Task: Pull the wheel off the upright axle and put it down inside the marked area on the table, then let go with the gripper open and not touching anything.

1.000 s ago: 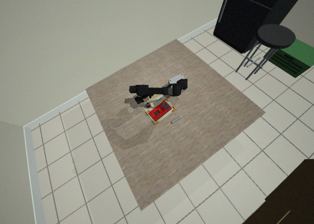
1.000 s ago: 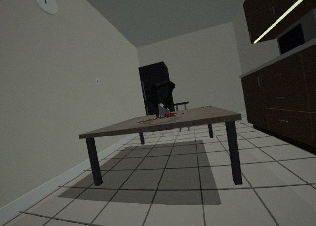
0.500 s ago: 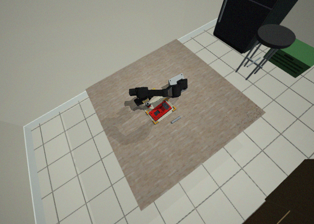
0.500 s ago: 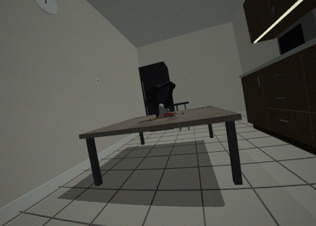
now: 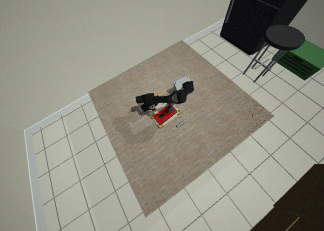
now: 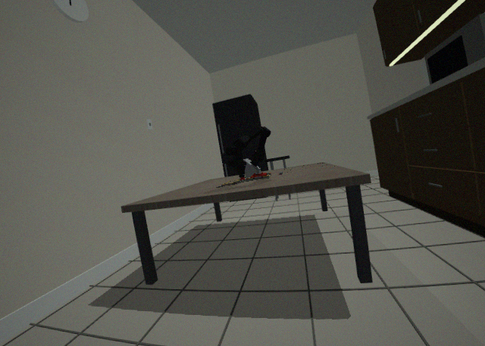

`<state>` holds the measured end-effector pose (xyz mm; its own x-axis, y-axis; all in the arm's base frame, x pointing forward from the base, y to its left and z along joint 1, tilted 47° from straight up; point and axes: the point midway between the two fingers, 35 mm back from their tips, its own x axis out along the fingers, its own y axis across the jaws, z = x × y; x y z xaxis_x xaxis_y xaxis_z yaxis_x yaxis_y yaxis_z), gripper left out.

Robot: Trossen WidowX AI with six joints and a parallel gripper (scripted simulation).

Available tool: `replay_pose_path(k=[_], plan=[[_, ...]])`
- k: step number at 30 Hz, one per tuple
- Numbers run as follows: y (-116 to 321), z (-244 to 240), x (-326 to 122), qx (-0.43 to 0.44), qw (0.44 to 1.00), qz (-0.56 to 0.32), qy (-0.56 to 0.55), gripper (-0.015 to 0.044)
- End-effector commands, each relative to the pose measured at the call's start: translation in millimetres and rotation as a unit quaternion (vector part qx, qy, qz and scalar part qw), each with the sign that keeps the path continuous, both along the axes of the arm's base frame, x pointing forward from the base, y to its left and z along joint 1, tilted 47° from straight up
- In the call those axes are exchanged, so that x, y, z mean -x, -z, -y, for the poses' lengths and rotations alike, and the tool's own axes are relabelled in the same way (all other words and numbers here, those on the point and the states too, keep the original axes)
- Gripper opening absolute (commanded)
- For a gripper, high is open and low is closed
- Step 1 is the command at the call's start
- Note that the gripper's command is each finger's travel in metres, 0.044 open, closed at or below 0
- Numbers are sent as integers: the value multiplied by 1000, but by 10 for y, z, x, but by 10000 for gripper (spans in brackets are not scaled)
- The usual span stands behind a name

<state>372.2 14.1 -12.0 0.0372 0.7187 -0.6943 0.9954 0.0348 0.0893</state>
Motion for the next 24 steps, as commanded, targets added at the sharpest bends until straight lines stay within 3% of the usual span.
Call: replay_pose_path(k=[1,2,5,15,21,24], plan=[[23,-32,21,-4,1000,-4,1,300],[23,-32,21,-4,1000,-4,1,300],[5,-5,2,0,1000,0,0,221],[5,-5,2,0,1000,0,0,155],[-3,3,2,0,1000,0,0,0],[-9,11,1,0,1000,0,0,0]])
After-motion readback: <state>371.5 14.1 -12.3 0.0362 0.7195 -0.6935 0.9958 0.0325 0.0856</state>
